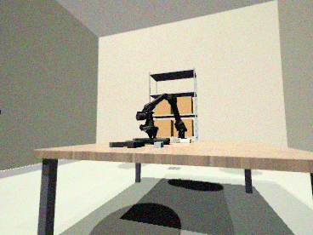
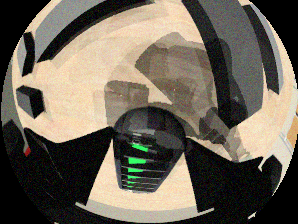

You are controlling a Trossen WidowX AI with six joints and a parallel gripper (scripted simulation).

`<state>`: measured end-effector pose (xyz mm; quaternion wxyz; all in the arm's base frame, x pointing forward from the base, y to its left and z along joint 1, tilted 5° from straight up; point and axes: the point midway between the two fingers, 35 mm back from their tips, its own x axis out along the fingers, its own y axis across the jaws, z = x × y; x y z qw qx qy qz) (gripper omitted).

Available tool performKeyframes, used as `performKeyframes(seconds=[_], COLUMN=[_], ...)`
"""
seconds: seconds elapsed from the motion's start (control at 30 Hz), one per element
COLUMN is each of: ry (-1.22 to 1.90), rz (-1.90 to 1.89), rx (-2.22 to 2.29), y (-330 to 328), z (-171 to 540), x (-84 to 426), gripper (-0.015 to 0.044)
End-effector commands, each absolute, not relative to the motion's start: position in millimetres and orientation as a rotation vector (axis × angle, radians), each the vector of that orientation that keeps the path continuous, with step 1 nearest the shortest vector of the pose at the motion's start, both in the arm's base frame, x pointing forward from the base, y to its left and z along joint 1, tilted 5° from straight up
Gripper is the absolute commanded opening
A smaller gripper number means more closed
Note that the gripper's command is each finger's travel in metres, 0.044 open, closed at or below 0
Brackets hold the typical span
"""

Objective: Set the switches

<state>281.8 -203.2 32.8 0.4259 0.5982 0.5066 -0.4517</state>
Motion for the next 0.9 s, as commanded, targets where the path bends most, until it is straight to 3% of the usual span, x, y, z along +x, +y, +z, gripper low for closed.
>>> performKeyframes(seconds=[0.0,0.87], ry=[1.266,1.257], rz=[-1.131,-1.139], rx=[1.501,1.491], y=[-202.7,-198.0], z=[32.5,45.9], x=[281.9,281.9], gripper=[0.0326,0.0335])
